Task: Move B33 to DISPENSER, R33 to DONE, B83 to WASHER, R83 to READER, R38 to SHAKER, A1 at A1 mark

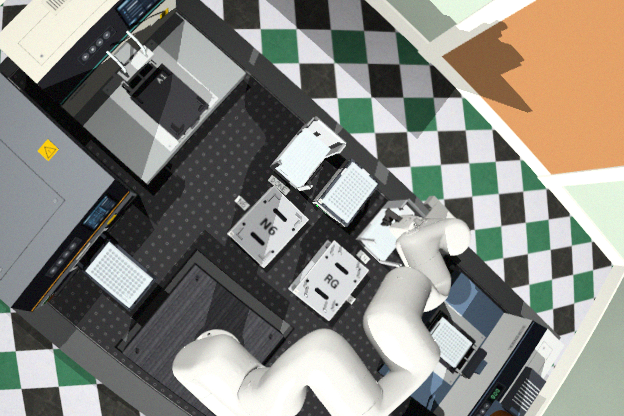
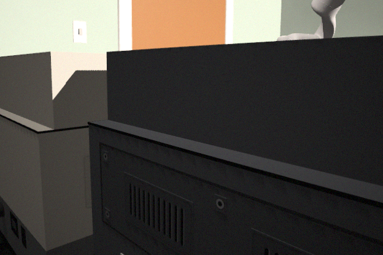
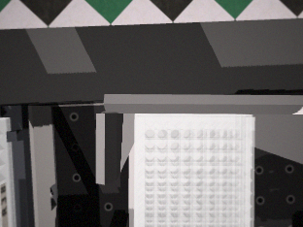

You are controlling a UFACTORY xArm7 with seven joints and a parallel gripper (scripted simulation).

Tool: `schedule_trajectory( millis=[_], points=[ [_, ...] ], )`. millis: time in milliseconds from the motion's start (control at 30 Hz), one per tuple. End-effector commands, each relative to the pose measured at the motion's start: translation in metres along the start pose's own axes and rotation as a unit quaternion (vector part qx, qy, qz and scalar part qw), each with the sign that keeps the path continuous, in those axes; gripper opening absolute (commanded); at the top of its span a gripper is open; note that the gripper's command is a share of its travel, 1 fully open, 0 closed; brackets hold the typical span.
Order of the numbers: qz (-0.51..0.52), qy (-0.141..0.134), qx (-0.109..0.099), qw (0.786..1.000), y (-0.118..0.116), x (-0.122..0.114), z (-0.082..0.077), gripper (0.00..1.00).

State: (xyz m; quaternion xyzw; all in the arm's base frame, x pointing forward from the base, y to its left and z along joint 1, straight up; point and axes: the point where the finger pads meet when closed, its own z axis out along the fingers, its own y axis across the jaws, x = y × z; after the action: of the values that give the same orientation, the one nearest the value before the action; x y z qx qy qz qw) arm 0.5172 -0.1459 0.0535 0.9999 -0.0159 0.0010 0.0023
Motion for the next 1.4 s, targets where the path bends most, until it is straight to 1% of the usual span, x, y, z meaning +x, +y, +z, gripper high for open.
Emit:
schedule_trajectory(
  millis=[0, 533, 1167, 1367],
  points=[
    [0.0, 0.003, -0.001, 1.0, 0.001, 0.002, 0.001, 1.0],
    [0.0, 0.003, -0.001, 1.0, 0.001, 0.002, 0.02, 1.0],
    [0.0, 0.003, -0.001, 1.0, 0.001, 0.002, 0.02, 1.0],
    [0.0, 0.003, -0.001, 1.0, 0.001, 0.002, 0.027, 1.0]
  ],
)
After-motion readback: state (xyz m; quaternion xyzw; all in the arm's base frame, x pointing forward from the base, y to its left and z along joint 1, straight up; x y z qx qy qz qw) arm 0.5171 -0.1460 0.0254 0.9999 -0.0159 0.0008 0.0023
